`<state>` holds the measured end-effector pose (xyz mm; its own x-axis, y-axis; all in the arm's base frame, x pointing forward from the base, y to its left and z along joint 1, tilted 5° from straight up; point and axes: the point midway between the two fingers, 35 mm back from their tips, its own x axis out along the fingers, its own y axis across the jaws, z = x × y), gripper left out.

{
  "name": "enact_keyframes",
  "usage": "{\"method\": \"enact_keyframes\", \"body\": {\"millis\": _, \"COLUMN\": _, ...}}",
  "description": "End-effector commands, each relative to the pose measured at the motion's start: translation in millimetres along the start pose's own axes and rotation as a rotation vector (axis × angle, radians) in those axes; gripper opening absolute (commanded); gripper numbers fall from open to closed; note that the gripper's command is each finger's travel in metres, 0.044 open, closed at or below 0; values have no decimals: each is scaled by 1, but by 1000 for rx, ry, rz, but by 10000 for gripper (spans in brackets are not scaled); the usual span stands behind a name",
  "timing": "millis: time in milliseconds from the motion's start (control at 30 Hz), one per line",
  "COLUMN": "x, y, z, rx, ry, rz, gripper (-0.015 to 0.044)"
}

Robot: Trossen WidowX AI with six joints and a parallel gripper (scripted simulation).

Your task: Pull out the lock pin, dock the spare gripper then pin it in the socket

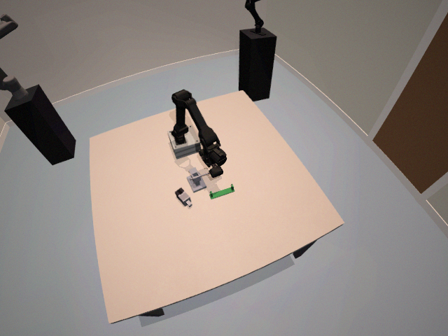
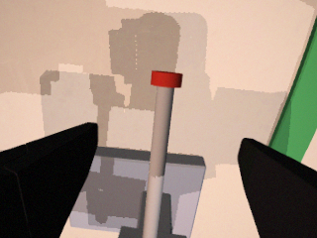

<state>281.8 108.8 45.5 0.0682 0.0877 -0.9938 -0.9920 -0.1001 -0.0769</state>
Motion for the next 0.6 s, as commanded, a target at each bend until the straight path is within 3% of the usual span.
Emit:
{"method": "enact_keyframes", "body": {"millis": 0, "x": 10, "y": 1, "z": -1, "rx": 2, "ry": 5, "rz": 8, "gripper": 300}}
{"method": "enact_keyframes", "body": {"millis": 567, "x": 37, "y": 3, "z": 0, "rx": 2, "ry": 5, "rz": 8, "gripper": 300}}
